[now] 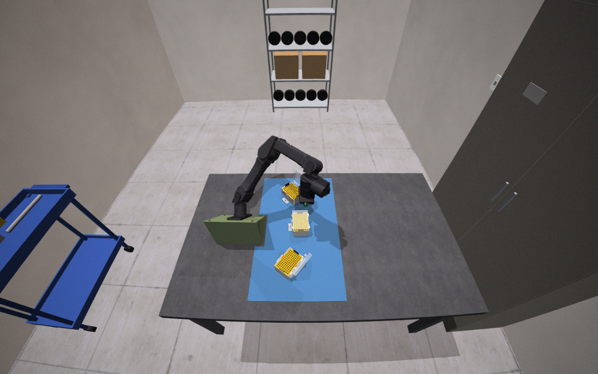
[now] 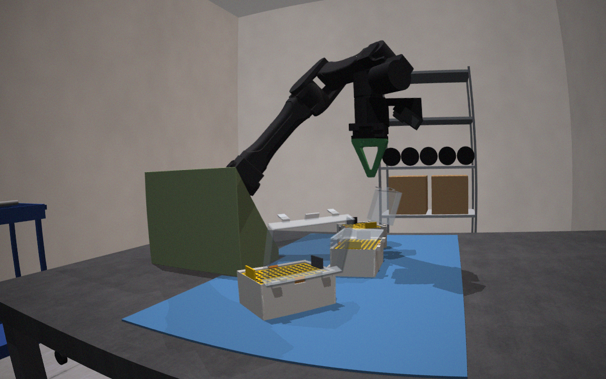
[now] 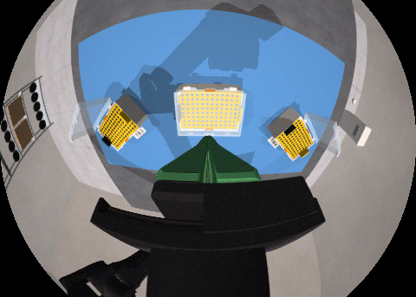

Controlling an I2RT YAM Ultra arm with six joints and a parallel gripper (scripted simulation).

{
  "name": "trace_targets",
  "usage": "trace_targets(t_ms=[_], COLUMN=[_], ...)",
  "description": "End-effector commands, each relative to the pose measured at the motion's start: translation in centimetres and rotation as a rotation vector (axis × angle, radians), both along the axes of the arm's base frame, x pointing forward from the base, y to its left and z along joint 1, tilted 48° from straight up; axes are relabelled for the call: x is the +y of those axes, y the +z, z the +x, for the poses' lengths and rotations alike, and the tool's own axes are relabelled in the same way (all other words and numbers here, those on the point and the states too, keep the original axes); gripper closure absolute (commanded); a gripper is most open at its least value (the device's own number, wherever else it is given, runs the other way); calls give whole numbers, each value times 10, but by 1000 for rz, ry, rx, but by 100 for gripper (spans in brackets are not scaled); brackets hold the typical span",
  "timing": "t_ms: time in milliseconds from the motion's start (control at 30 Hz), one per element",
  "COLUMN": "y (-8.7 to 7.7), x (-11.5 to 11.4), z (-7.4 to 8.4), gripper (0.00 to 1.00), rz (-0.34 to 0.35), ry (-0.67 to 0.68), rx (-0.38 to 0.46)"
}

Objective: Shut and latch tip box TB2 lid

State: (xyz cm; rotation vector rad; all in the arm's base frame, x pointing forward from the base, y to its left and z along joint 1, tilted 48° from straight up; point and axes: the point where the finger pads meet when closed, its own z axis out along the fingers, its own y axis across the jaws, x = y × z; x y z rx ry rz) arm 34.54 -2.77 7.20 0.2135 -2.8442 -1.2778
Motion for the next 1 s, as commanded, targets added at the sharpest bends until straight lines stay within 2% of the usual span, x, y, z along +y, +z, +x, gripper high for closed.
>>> trace_targets(t_ms=[0,233,967], y=[2,2,-28], x=[-9,-9,19], z=[1,1,-33], gripper=[100,100,100], rz=[-3,-3,-3], ry=[-23,-23,-22], rx=[-10,-10,-9])
